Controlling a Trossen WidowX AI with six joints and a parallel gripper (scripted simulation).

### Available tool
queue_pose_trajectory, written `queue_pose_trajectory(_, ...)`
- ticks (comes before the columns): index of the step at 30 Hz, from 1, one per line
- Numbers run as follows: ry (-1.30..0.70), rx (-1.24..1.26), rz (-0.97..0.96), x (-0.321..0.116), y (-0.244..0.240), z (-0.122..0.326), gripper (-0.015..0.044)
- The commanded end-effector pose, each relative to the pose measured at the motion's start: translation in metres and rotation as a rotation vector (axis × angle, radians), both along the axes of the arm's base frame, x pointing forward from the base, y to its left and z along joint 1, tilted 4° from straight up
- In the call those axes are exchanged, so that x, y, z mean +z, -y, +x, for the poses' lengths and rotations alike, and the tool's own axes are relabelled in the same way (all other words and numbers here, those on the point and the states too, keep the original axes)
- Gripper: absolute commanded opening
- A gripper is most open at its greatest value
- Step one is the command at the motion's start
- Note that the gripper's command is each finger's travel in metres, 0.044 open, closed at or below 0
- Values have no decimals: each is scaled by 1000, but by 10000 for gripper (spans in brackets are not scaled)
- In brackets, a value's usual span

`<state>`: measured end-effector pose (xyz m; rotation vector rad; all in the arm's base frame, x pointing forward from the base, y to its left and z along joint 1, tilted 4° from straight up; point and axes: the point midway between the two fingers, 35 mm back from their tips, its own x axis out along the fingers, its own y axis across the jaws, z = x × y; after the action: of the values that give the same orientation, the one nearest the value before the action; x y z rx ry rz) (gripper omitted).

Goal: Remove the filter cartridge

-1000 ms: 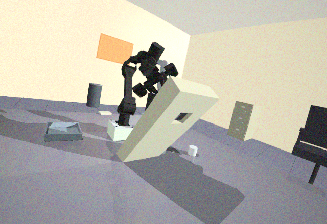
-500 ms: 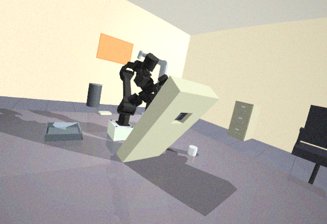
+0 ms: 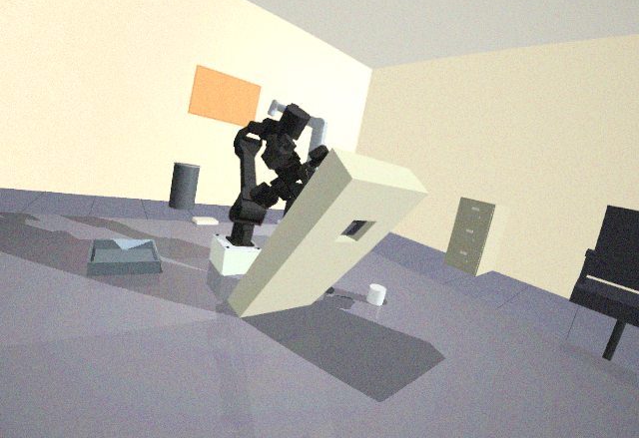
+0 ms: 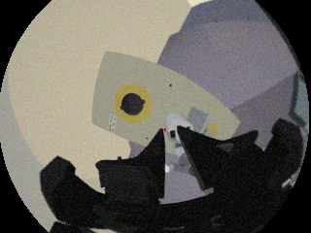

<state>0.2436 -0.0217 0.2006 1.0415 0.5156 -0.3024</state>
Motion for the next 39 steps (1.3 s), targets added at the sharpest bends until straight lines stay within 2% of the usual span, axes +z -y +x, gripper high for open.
queue_pose_trajectory(1, 5, 5, -3, -4, -1, -3, 97)
queue_pose_trajectory(8, 9, 6, -4, 58, 4, 26, 97)
queue_pose_trajectory(12, 10, 6, -4, 64, 4, 30, 97)
queue_pose_trajectory(23, 32, 4, -7, 143, 8, 22, 385)
queue_pose_trajectory(26, -27, 79, -110, 125, 7, 21, 307)
queue_pose_trajectory(34, -326, 621, -624, 30, -1, -2, 305)
queue_pose_trajectory(36, -365, 725, -692, 17, -2, -8, 305)
queue_pose_trajectory(39, -369, 738, -701, 15, -2, -8, 305)
